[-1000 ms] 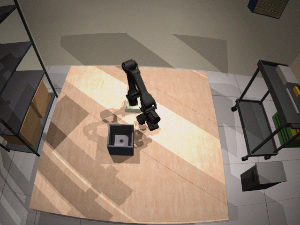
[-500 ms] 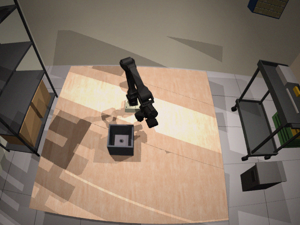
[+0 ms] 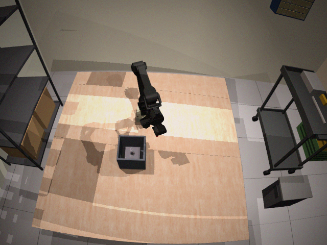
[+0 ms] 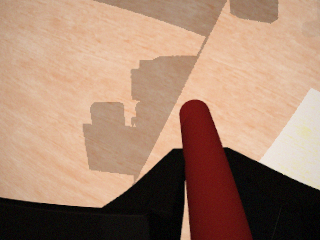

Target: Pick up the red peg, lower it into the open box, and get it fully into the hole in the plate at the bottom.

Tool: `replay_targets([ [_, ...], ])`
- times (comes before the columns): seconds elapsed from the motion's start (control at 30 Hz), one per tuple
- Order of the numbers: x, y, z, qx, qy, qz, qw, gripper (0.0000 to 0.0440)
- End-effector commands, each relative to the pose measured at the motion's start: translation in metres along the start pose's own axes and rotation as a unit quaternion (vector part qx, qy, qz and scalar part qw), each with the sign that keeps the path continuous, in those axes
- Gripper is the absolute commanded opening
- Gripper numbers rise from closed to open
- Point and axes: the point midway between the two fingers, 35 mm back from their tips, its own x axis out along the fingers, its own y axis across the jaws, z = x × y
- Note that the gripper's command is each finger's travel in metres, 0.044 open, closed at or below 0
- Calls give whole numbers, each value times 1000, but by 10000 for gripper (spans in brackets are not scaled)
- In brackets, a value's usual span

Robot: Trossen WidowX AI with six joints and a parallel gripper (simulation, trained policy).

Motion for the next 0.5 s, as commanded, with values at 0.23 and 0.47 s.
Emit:
replay_targets([
  [0.23, -20, 3, 35, 5, -36, 2, 999, 0],
  [0.47, -22, 1, 55, 12, -51, -9, 999, 0],
])
